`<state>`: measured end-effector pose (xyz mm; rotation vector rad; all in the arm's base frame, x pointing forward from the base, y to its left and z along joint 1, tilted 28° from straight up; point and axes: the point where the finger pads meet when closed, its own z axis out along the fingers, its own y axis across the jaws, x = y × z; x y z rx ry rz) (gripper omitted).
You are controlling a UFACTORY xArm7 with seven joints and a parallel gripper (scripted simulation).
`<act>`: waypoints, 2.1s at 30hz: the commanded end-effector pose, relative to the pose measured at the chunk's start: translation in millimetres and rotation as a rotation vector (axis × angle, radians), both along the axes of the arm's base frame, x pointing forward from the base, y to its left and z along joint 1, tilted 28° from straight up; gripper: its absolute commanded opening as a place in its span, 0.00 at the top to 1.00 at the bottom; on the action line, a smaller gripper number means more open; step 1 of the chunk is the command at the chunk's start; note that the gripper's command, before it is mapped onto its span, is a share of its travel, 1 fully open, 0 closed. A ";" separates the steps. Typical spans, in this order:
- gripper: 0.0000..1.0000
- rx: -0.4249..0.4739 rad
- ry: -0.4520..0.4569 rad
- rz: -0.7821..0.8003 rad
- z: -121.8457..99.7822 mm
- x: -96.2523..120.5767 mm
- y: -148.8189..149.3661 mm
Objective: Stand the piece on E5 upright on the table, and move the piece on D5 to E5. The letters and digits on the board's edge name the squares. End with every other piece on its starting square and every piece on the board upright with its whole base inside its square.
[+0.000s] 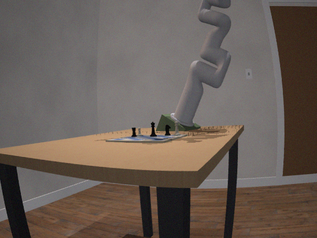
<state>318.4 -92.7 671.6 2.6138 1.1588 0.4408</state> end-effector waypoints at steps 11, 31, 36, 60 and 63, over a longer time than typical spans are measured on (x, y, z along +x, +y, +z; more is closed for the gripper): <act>0.00 0.090 -0.004 0.093 -7.6 -7.0 -36.1; 0.00 0.165 -0.014 0.168 -19.4 -11.3 -68.6; 0.00 0.165 -0.014 0.168 -19.4 -11.3 -68.6; 0.00 0.325 -0.040 0.323 -58.6 -10.3 -129.9; 0.00 0.325 -0.040 0.323 -58.6 -10.3 -129.9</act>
